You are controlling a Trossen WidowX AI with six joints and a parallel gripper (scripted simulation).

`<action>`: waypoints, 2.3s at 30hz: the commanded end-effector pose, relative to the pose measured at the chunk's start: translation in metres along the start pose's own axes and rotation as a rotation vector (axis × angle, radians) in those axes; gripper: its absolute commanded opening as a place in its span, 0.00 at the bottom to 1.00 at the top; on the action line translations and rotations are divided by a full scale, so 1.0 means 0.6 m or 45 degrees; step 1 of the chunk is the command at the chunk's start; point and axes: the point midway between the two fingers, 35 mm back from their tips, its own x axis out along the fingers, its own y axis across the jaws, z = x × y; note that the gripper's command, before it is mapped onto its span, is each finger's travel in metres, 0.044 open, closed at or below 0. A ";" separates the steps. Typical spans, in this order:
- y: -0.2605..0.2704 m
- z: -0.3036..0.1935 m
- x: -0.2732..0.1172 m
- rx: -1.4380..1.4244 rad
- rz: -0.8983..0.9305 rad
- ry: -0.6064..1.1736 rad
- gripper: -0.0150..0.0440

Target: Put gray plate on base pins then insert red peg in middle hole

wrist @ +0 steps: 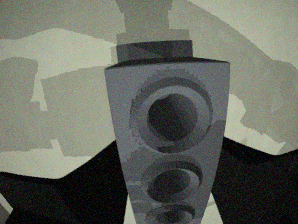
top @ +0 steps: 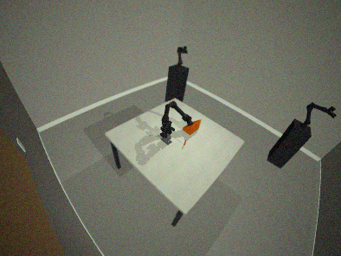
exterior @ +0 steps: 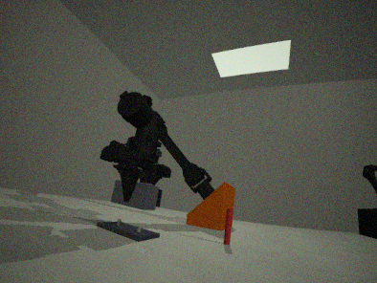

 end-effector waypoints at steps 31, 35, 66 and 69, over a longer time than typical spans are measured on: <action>-0.004 0.004 0.025 -0.005 -0.005 -0.007 0.25; -0.004 0.005 0.032 -0.005 -0.005 -0.008 0.25; -0.001 0.004 0.064 0.001 0.002 -0.003 0.39; -0.001 0.004 0.064 0.001 0.002 -0.003 0.52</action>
